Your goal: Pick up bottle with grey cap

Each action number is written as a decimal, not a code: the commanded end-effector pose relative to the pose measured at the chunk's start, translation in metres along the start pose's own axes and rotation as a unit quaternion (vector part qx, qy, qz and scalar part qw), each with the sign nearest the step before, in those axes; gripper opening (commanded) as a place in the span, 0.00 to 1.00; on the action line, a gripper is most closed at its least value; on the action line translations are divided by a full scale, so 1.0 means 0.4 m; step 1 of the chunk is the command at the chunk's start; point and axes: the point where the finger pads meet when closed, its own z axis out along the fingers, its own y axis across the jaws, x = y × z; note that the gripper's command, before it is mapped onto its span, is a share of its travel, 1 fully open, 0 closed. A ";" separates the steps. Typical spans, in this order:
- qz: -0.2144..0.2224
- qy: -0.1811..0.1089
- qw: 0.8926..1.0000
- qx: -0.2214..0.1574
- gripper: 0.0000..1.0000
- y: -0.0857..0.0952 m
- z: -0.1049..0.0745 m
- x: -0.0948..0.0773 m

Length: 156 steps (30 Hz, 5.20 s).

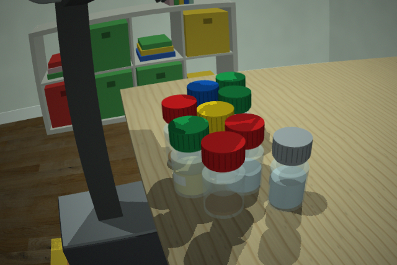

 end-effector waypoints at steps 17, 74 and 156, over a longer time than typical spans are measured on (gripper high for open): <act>-0.004 -0.215 0.976 0.043 0.45 0.015 -0.160 -0.113; -0.046 -0.495 0.864 0.077 0.45 0.083 -0.424 -0.165; 0.093 -0.616 0.763 0.172 0.45 0.170 -0.658 -0.413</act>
